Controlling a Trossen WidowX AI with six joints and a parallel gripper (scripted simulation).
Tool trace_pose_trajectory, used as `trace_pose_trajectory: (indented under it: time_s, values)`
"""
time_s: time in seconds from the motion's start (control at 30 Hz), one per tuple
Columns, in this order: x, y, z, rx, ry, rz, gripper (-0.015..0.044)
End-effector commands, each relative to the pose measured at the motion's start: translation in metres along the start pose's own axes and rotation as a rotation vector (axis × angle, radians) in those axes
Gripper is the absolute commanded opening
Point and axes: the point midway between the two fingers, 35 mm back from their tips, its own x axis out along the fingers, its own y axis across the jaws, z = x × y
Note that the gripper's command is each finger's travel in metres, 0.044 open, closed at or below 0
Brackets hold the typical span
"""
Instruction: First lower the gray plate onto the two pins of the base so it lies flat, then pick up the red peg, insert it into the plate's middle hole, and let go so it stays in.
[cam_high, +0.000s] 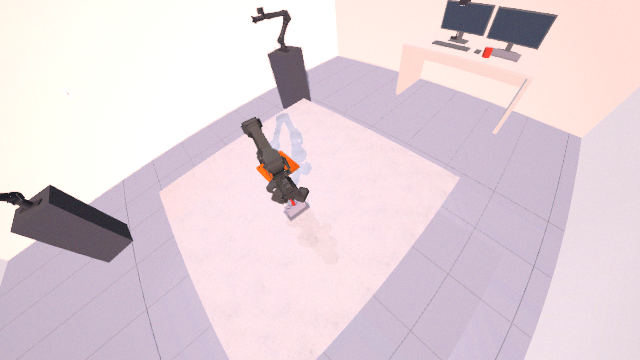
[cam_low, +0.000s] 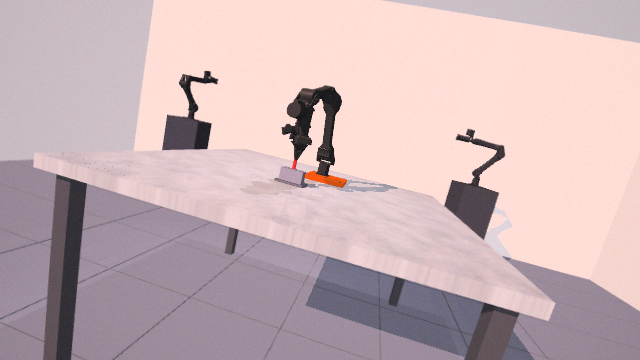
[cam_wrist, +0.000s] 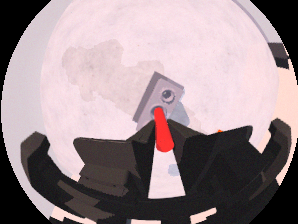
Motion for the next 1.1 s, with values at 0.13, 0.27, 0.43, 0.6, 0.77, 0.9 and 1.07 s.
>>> trace_pose_trajectory:
  time_s: [0.13,0.27,0.43,0.6,0.77,0.9,1.07]
  values:
    - [-0.0002,0.0,0.0,0.0,0.0,0.0,0.0105]
    - [-0.0002,0.0,0.0,0.0,0.0,0.0,0.015]
    - [-0.0002,0.0,0.0,0.0,0.0,0.0,0.015]
    - [-0.0014,0.0001,0.0,-0.002,-0.001,0.0,0.015]
    - [-0.005,0.0,-0.0003,-0.005,-0.003,-0.001,0.015]
    - [-0.007,-0.0001,-0.0008,-0.005,-0.003,-0.001,0.015]
    - [-0.0097,-0.0002,-0.0013,-0.005,-0.003,-0.001,0.015]
